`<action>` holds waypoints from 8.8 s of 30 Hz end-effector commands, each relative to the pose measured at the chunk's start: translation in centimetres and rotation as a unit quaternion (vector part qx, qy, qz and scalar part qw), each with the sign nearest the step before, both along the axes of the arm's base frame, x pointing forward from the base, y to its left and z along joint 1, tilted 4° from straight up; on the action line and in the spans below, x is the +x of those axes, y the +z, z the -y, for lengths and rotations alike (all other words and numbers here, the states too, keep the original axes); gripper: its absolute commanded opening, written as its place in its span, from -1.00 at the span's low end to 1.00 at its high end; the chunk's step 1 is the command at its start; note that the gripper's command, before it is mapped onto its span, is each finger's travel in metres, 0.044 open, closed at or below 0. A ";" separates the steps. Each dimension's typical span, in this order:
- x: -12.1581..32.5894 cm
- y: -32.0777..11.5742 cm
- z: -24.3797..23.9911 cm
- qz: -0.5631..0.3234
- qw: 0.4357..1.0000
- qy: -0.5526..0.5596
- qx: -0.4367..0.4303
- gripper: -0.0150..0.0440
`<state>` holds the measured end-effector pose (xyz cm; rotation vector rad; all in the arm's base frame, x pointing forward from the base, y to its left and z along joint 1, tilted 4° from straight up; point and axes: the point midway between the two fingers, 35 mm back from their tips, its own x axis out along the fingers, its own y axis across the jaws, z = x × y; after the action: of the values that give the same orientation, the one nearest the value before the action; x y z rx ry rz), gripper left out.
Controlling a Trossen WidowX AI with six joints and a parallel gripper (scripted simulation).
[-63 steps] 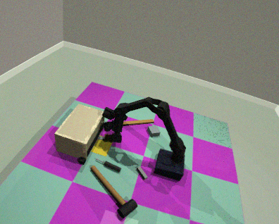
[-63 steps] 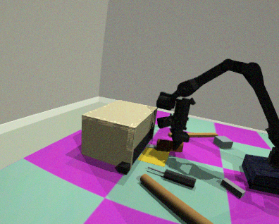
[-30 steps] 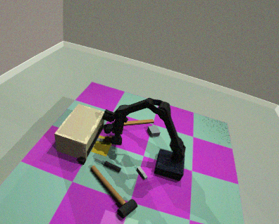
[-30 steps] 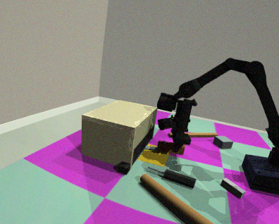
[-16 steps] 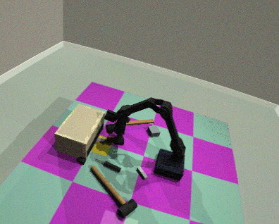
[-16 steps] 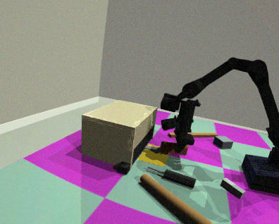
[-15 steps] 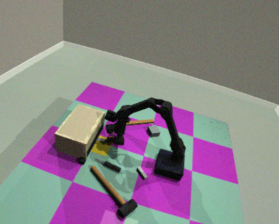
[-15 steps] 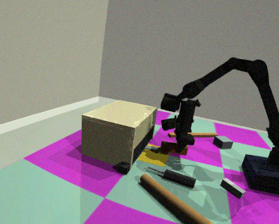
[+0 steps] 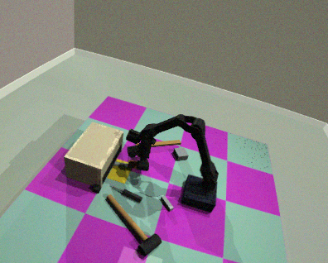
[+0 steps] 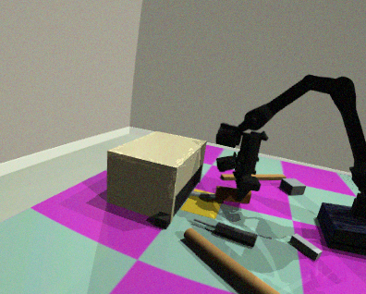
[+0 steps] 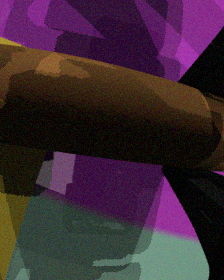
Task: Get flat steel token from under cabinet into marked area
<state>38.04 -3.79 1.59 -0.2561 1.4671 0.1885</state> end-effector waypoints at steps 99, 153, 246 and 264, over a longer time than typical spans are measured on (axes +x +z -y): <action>-11.7 -1.2 3.9 -0.005 1.000 0.003 -0.001 -0.49; -14.0 -1.1 6.2 -0.008 1.000 0.004 -0.001 0.19; -7.3 -0.7 4.3 -0.003 1.000 0.003 -0.002 -0.49; -5.2 -0.5 3.7 -0.002 1.000 0.003 -0.001 -0.49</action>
<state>32.27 -7.67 1.05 -0.2646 1.4718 0.1977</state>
